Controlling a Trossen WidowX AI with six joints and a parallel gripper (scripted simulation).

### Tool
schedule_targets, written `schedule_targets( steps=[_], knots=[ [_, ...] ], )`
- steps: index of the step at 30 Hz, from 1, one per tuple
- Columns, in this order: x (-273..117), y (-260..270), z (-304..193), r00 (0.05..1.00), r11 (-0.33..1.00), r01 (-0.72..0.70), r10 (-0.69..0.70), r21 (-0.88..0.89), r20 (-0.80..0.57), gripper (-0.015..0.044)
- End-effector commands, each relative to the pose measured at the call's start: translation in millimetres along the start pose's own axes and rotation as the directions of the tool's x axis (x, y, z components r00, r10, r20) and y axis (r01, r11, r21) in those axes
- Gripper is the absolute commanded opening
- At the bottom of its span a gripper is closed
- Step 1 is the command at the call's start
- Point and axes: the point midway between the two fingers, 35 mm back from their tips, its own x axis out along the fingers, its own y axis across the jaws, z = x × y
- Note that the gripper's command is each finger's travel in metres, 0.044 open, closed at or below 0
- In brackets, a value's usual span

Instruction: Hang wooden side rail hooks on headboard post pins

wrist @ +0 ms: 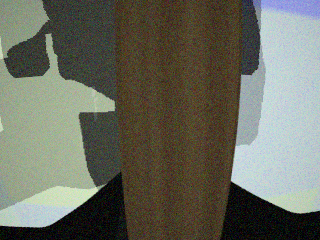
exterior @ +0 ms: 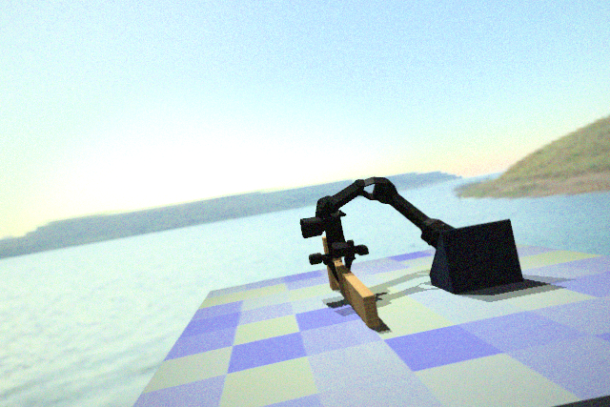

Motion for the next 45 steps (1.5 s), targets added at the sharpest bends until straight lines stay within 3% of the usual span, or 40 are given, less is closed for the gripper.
schedule_targets(
  steps=[1, 45],
  knots=[
    [-1.5, -0.4, -1.3, 1.0, 1.0, 0.006, -0.006, -0.003, -0.001, 0.0],
    [-1.5, -1.6, -6.3, 1.0, 1.0, 0.006, -0.006, -0.003, -0.001, 0.0]
  ],
)
